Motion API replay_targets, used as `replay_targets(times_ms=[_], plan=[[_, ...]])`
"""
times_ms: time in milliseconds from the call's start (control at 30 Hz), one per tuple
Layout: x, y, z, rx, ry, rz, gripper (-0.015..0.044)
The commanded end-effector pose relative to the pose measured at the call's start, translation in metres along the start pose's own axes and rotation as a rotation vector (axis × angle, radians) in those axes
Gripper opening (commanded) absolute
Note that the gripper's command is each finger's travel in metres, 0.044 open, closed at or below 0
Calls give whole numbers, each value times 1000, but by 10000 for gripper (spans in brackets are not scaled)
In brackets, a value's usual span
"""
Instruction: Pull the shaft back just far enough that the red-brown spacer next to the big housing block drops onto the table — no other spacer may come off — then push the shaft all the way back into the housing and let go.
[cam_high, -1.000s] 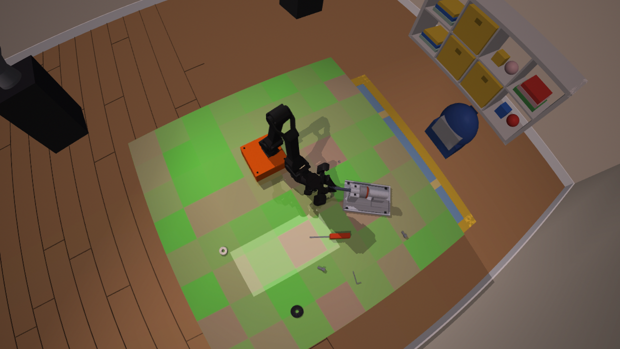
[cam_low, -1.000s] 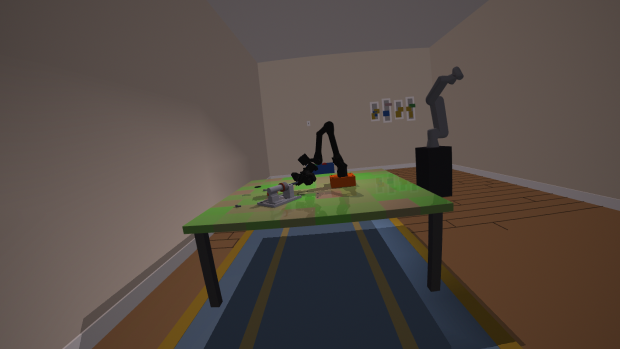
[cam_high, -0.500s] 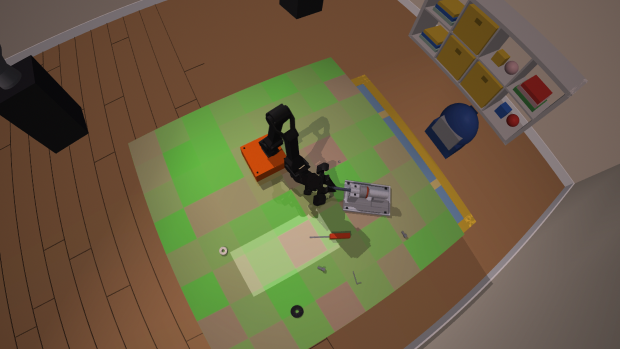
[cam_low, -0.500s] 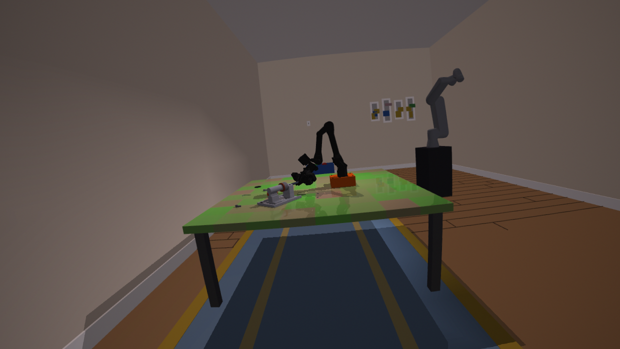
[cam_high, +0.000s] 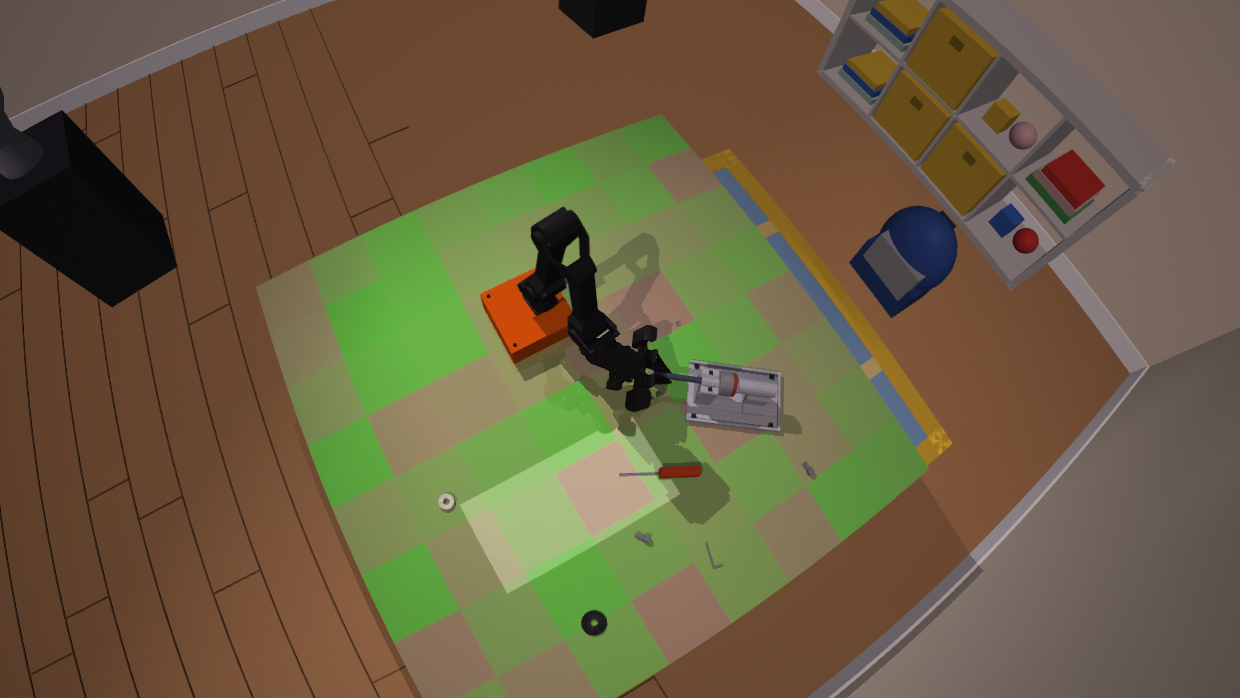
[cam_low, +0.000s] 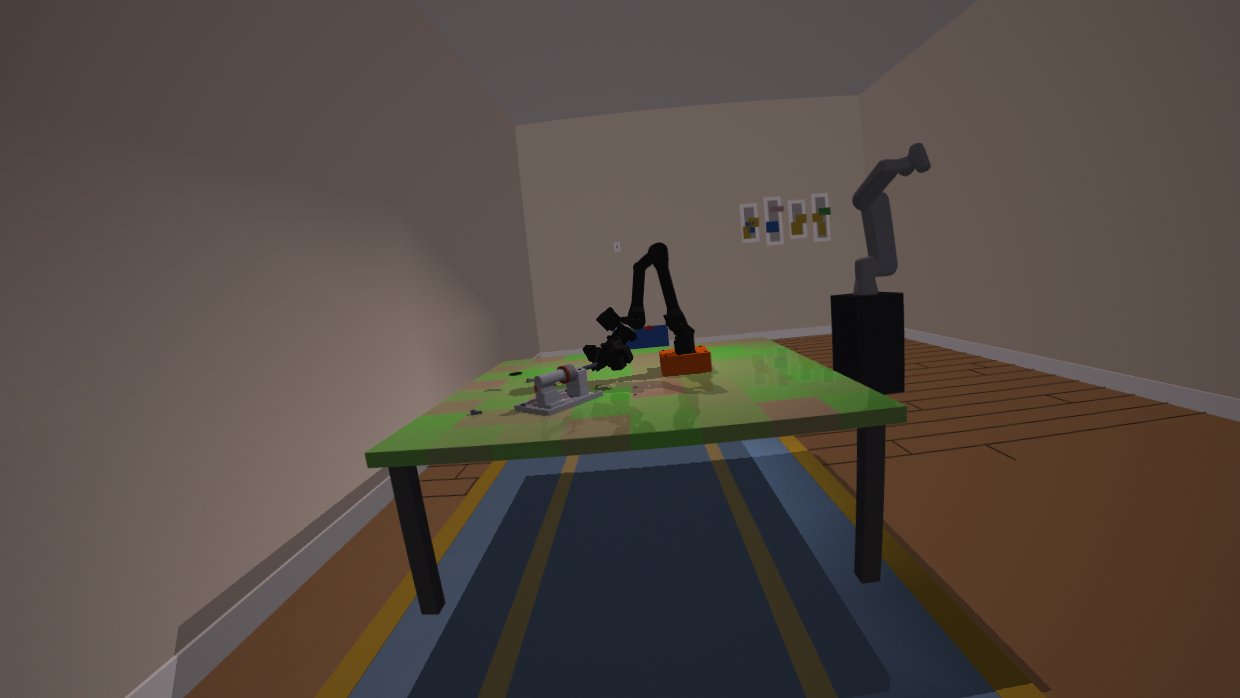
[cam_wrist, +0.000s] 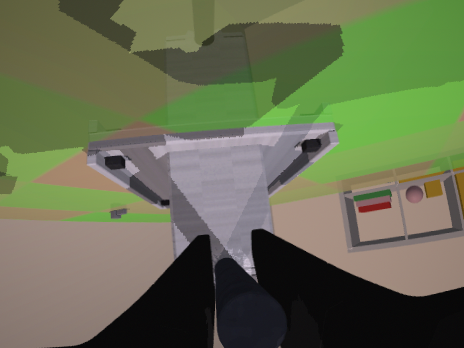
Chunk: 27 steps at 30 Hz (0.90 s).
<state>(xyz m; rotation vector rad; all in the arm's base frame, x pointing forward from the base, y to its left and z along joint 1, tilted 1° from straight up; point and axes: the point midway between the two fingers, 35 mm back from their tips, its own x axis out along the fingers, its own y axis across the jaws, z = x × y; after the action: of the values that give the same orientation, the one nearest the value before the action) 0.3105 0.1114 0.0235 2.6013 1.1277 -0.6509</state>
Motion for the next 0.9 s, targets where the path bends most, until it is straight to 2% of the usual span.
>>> replay_targets(times_ms=[0,867], plan=[[-1,0,1,-2,-1,0,0],[-3,0,2,-2,-1,0,0]])
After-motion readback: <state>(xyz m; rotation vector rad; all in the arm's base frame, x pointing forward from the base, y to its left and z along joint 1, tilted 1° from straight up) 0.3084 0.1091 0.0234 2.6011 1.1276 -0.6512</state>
